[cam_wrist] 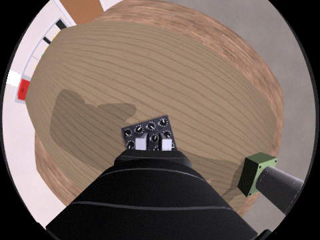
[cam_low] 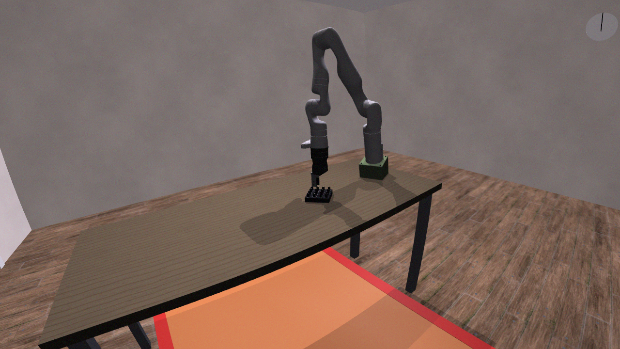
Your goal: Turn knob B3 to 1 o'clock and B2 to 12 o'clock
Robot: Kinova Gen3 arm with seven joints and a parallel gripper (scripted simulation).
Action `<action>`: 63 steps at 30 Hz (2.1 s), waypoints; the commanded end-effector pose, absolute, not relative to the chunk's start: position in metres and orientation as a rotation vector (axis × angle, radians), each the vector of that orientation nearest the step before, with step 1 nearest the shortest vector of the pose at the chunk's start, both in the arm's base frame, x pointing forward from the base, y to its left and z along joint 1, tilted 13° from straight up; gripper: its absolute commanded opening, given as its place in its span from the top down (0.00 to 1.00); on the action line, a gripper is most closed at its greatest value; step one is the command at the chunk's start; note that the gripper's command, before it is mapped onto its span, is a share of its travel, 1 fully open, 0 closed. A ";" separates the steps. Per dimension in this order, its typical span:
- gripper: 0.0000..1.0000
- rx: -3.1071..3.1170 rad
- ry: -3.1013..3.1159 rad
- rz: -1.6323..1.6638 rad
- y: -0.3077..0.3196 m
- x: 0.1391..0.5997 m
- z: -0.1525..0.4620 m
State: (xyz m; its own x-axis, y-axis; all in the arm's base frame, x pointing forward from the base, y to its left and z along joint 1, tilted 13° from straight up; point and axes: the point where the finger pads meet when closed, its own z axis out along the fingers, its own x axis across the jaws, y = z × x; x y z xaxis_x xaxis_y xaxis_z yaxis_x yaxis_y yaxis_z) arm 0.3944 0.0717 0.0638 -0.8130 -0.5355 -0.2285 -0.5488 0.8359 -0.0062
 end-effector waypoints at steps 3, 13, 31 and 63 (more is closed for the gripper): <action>0.54 -0.845 2.799 0.091 0.074 0.393 0.058; 0.54 -0.845 2.799 0.091 0.074 0.394 0.054; 0.54 -0.845 2.799 0.091 0.074 0.394 0.053; 0.54 -0.845 2.799 0.091 0.075 0.394 0.052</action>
State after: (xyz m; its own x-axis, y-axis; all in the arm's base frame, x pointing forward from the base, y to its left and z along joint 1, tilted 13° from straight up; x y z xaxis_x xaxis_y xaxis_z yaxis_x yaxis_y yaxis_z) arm 0.3943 0.0743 0.0520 -0.8121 -0.5392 -0.2232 -0.5526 0.8334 -0.0029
